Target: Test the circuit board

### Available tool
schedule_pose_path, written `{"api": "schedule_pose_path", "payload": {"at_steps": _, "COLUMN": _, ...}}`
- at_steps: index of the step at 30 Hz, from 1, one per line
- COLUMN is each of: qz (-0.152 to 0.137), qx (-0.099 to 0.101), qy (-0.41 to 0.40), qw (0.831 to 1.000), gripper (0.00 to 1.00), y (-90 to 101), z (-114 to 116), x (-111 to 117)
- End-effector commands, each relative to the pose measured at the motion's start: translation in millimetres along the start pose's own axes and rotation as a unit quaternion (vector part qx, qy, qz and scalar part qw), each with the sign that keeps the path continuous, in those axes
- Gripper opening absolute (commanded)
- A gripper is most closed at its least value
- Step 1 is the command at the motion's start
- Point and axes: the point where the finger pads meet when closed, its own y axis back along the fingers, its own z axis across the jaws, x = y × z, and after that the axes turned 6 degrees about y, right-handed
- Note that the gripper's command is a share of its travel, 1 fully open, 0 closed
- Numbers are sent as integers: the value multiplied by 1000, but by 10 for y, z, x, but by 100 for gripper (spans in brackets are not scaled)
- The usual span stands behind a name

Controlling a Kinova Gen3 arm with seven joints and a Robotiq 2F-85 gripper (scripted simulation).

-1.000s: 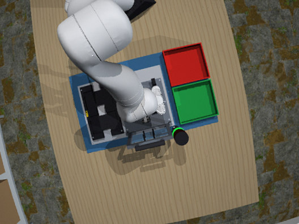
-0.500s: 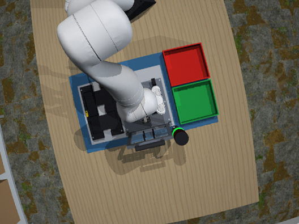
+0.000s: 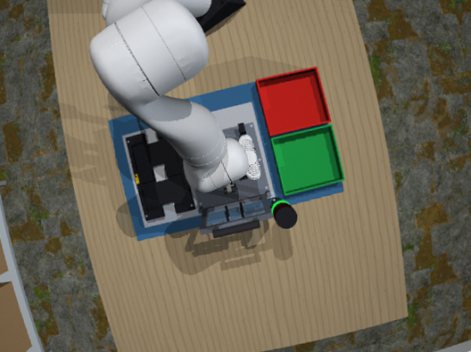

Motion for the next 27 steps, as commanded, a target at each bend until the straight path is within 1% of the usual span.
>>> {"api": "schedule_pose_path", "payload": {"at_steps": 1, "qz": 0, "qx": 0, "qy": 0, "qw": 1000, "gripper": 77, "y": -3, "z": 3, "x": 2}}
{"api": "schedule_pose_path", "payload": {"at_steps": 27, "qz": 0, "qx": 0, "qy": 0, "qw": 1000, "gripper": 77, "y": 36, "z": 3, "x": 2}}
